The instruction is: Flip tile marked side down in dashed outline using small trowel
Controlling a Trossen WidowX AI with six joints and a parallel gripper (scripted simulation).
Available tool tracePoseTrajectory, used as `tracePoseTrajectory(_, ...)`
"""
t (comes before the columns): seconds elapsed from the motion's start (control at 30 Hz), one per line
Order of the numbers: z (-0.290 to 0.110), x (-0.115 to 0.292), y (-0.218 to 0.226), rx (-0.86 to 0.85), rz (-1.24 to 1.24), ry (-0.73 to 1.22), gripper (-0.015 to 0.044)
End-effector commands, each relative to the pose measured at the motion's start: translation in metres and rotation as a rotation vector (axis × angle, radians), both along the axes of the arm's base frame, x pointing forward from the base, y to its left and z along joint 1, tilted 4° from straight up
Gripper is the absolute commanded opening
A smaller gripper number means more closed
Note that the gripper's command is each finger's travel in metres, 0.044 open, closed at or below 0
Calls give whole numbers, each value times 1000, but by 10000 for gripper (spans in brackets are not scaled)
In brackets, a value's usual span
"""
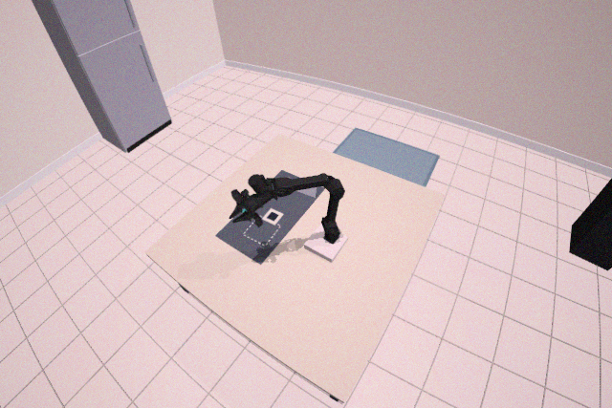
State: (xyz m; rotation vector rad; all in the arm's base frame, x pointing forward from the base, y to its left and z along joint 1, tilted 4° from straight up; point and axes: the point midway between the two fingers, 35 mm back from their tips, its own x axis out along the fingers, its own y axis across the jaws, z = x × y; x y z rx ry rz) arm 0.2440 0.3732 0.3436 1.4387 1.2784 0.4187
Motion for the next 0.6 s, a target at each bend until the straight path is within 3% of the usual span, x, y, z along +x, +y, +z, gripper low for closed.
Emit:
tracePoseTrajectory(0.0,-16,25,-19,-69,-59,-11,100)
tracePoseTrajectory(0.27,-50,101,-97,-253,-259,-24,100)
tracePoseTrajectory(0.57,-94,157,-208,-488,-445,44,100)
